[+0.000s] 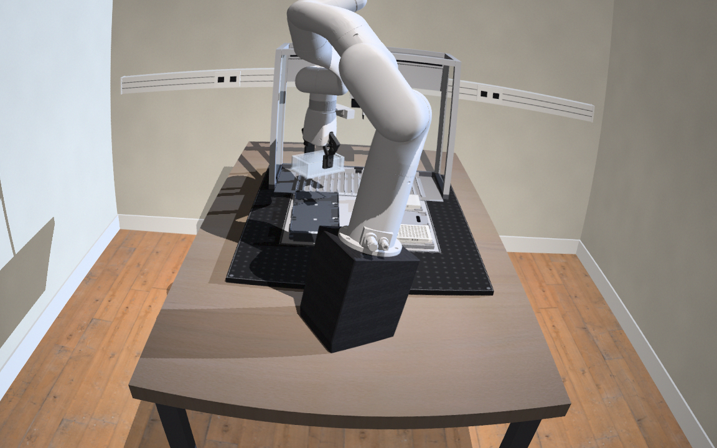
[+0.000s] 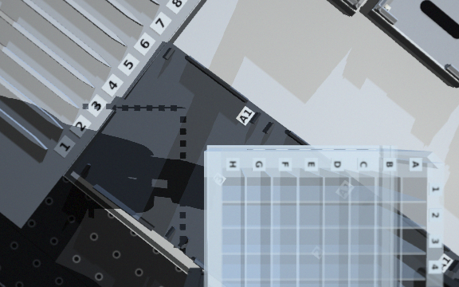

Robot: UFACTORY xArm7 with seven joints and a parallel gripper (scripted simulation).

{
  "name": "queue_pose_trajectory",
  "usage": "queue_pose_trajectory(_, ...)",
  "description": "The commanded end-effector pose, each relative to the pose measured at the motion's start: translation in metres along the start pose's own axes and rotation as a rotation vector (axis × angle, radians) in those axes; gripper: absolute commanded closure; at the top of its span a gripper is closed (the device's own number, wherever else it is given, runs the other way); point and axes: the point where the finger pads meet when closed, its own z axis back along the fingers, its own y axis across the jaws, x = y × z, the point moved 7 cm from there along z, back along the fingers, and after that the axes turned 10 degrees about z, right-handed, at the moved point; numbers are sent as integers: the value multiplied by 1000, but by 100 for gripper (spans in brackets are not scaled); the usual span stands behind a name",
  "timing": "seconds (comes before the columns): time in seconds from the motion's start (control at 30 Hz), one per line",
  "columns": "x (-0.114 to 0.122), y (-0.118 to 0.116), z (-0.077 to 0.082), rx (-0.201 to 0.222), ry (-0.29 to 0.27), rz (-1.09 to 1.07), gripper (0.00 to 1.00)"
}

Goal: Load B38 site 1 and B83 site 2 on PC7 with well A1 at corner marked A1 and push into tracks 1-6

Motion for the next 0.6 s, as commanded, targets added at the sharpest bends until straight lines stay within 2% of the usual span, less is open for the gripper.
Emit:
queue_pose_trajectory(0.0, 0, -2, 1, 11, 7, -166, 100)
queue_pose_trajectory(0.4, 0, -2, 1, 9, 10, -566, 100)
queue_pose_trajectory(0.57, 0, -2, 1, 9, 10, -637, 100)
